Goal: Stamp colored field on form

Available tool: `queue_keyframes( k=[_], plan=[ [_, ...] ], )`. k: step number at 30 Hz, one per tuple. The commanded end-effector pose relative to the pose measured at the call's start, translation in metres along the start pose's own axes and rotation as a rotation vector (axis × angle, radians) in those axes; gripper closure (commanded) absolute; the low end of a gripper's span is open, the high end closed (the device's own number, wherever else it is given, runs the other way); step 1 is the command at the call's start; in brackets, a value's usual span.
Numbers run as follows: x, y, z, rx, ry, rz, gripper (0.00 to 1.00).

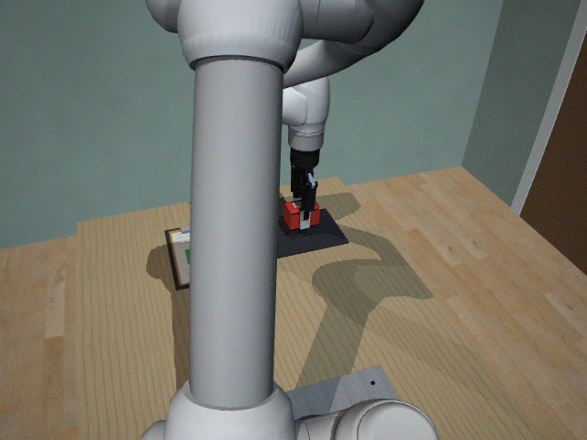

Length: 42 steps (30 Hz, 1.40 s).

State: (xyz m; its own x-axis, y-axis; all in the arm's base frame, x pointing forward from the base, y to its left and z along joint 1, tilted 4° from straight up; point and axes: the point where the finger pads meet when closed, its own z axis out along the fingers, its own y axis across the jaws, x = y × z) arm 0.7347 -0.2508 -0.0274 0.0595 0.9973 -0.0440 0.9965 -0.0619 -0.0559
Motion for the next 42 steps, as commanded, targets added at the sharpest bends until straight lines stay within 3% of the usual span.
queue_keyframes(
  k=[1, 28, 35, 42],
  plan=[
    [-0.002, -0.002, 0.002, 0.002, -0.001, -0.001, 0.80],
    [-0.002, -0.002, 0.002, 0.002, -0.001, -0.001, 0.80],
    [-0.002, -0.001, -0.025, 0.002, -0.001, -0.001, 0.80],
    [-0.002, -0.001, -0.038, 0.002, -0.001, -0.001, 0.80]
  ],
)
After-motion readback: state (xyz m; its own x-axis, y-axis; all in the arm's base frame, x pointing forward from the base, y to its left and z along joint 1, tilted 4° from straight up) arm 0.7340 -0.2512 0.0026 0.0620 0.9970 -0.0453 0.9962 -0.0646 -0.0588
